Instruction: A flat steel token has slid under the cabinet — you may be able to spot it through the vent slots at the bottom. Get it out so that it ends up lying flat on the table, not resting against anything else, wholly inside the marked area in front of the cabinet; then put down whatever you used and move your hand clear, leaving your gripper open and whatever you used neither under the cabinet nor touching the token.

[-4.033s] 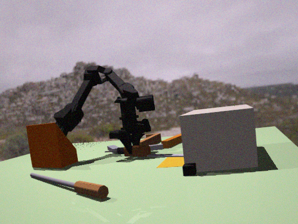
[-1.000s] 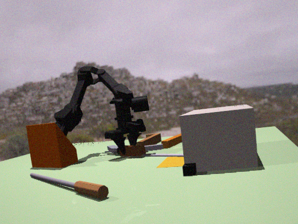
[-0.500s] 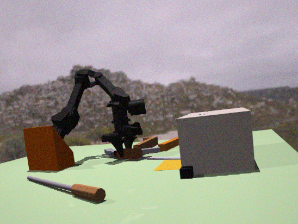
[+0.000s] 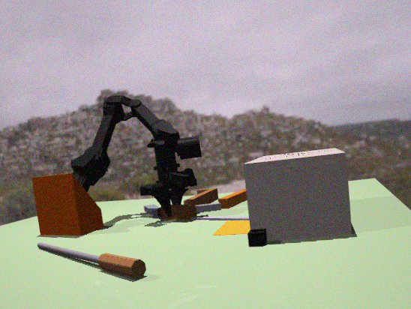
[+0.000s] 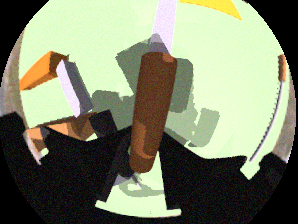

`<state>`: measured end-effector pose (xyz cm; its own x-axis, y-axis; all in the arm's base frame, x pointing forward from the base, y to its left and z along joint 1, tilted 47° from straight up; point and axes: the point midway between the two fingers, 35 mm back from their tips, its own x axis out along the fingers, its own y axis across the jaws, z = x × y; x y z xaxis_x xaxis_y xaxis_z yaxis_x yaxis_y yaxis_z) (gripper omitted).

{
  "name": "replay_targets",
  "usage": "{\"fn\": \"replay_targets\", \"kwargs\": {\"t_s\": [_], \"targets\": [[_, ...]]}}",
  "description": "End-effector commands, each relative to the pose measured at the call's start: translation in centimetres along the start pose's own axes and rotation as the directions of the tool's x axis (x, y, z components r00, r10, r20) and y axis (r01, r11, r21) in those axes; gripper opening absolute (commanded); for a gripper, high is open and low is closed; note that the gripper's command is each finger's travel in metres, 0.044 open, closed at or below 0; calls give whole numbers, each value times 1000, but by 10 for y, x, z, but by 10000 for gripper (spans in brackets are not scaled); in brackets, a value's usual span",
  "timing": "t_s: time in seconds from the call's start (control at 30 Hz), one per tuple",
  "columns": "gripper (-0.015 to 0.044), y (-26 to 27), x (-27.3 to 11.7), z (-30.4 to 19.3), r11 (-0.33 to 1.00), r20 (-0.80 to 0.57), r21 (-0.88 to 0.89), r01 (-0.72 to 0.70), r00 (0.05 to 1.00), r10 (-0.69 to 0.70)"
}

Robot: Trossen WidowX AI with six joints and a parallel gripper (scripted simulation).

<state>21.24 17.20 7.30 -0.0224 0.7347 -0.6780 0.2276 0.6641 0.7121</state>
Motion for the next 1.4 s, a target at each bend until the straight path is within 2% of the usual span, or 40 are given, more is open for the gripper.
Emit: {"fn": "replay_targets", "kwargs": {"t_s": [0.0,1.37], "targets": [[0,0,0,1,1000,0,-1,0,1000,0],[0,2,0,44,1000,-11,-6,4,1000,-4]]}}
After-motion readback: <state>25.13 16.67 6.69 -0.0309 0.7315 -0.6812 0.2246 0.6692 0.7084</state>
